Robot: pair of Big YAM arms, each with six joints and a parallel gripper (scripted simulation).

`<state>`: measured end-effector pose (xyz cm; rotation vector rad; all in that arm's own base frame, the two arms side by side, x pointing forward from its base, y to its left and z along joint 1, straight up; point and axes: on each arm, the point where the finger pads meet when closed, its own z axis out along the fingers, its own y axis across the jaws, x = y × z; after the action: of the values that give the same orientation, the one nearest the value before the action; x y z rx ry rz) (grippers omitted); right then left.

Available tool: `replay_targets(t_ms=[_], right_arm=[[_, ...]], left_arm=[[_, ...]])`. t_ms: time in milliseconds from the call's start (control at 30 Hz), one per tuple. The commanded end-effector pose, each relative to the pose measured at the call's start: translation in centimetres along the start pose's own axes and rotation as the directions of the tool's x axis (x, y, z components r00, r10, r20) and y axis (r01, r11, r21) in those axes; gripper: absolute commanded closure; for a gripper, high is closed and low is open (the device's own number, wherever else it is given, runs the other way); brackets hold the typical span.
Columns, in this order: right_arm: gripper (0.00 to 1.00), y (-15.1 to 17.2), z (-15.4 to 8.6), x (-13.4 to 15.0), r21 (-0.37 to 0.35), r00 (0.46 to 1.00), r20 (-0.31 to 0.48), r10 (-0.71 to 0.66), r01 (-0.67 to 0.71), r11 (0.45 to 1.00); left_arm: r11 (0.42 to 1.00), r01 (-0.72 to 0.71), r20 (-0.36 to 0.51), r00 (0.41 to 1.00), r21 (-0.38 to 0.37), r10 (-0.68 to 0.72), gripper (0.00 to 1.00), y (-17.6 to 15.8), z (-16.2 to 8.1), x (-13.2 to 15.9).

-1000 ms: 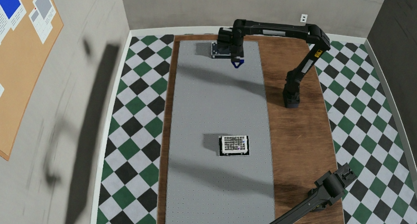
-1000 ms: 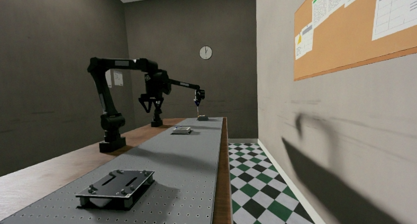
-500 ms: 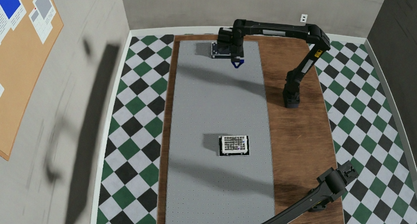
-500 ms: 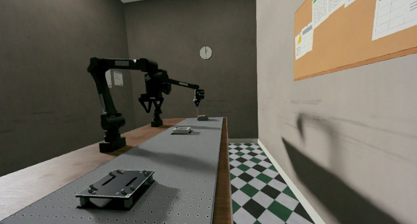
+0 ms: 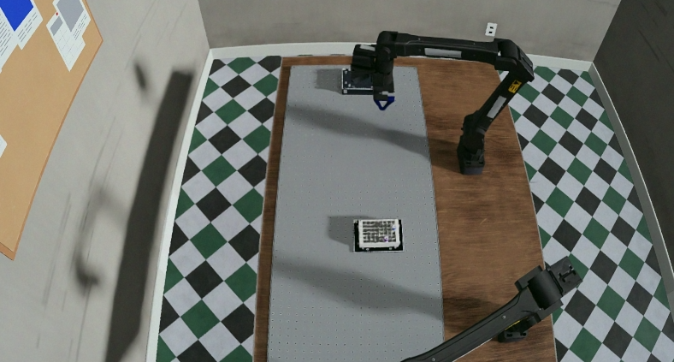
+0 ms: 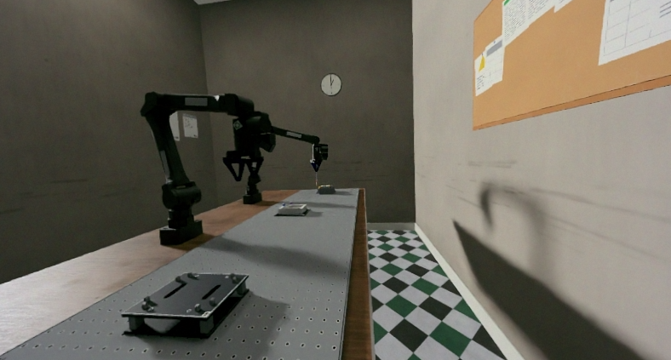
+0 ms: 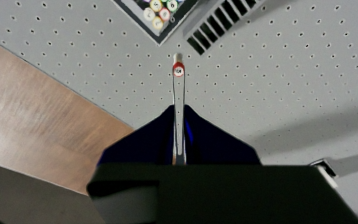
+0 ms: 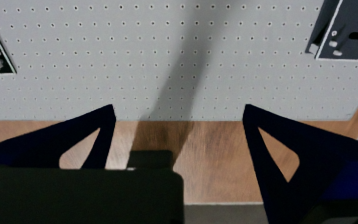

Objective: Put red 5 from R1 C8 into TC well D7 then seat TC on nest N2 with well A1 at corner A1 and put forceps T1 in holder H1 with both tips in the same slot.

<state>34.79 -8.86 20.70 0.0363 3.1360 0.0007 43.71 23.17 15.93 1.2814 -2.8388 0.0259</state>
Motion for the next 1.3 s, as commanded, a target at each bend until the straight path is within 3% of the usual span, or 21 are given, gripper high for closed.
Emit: replay_targets(t_ms=[0,300,367,467,633,767,867,933,1033,1267], right_arm=[[0.00,-0.2,-1.1,-0.9,0.008,1.000,0.030,0.002,-0.002,1.000],[0.00,-0.2,-1.1,-0.9,0.008,1.000,0.030,0.002,-0.002,1.000],[0.00,-0.2,-1.1,-0.9,0.008,1.000,0.030,0.002,-0.002,1.000],[0.00,-0.2,-1.1,-0.9,0.008,1.000,0.030,0.002,-0.002,1.000],[0.00,-0.2,-1.1,-0.9,0.008,1.000,0.030,0.002,-0.002,1.000],[0.00,-0.2,-1.1,-0.9,0.008,1.000,0.030,0.002,-0.002,1.000],[0.00,-0.2,-1.1,-0.9,0.008,1.000,0.030,0.002,-0.002,1.000],[0.00,-0.2,-1.1,-0.9,0.008,1.000,0.030,0.002,-0.002,1.000],[0.00,-0.2,-1.1,-0.9,0.008,1.000,0.030,0.002,-0.002,1.000],[0.00,-0.2,-1.1,-0.9,0.008,1.000,0.030,0.002,-0.002,1.000]], left_arm=[[1.000,0.002,0.024,1.000,0.011,-0.002,0.91,-1.2,-0.6,0.3],[1.000,0.002,0.028,1.000,0.013,-0.002,0.91,-1.9,-0.8,1.2],[1.000,0.006,0.002,1.000,0.002,-0.006,0.91,-1.9,0.5,1.3],[1.000,0.001,0.031,1.000,0.015,-0.002,0.91,-2.4,-1.1,1.9],[1.000,0.002,0.015,1.000,0.009,-0.002,0.91,-3.0,-0.1,2.4],[1.000,0.002,0.030,1.000,0.015,-0.002,0.91,-3.3,-0.9,3.1],[1.000,0.002,0.028,1.000,0.015,-0.002,0.91,-3.4,-0.7,3.2],[1.000,0.005,0.002,1.000,0.002,-0.005,0.91,-3.6,0.6,3.2],[1.000,0.002,0.028,1.000,0.015,-0.002,0.91,-3.9,-0.9,3.9],[1.000,0.002,0.020,1.000,0.012,-0.002,0.91,-4.7,-0.4,4.8]])
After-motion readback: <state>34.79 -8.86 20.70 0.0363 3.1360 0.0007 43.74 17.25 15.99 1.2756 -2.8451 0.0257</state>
